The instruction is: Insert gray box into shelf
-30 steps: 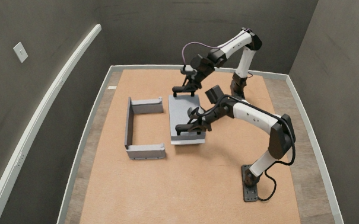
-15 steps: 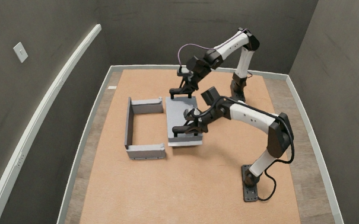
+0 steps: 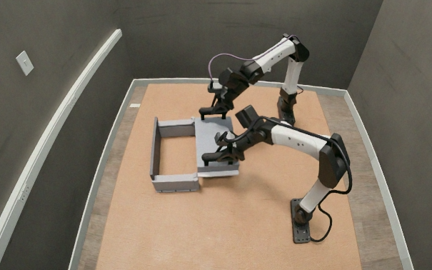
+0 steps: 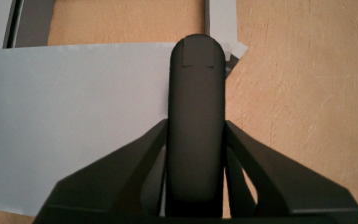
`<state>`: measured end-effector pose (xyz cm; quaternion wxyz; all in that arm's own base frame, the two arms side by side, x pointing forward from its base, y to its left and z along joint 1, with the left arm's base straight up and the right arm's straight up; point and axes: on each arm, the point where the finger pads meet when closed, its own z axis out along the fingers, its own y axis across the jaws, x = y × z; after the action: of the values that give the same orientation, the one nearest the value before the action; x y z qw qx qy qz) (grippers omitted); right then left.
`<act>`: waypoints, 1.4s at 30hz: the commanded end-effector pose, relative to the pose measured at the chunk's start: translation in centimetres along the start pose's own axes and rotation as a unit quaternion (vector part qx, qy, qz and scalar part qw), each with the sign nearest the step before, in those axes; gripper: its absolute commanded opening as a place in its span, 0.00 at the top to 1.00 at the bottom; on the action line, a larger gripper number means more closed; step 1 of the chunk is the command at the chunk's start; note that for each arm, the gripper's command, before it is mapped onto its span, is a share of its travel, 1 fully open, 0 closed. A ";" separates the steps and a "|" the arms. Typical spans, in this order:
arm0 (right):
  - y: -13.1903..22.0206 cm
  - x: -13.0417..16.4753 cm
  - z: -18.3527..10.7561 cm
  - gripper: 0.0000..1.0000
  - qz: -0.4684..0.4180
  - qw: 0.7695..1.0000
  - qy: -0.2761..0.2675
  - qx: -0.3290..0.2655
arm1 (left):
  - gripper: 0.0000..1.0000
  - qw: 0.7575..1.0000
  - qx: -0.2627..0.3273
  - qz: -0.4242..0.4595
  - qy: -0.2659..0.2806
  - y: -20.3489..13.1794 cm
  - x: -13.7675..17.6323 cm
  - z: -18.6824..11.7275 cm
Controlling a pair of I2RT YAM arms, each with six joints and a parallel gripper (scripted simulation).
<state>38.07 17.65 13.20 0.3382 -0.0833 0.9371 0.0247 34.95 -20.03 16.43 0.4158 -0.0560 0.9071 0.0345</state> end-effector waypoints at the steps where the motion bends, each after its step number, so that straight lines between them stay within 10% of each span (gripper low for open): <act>1: 0.2 -5.6 -0.7 0.72 -0.001 0.997 -0.074 -0.007 | 0.71 0.997 -0.001 -0.025 -0.070 -0.2 -5.4 -0.5; 42: -0.1 -11.2 3.9 0.72 -0.003 0.997 -0.079 -0.003 | 0.71 0.997 -0.002 -0.023 -0.077 -0.3 -10.1 5.0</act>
<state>44.79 18.73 12.45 0.3341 -0.0837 0.9385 0.0233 41.61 -19.12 15.74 0.4119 -0.0568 0.9086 0.0383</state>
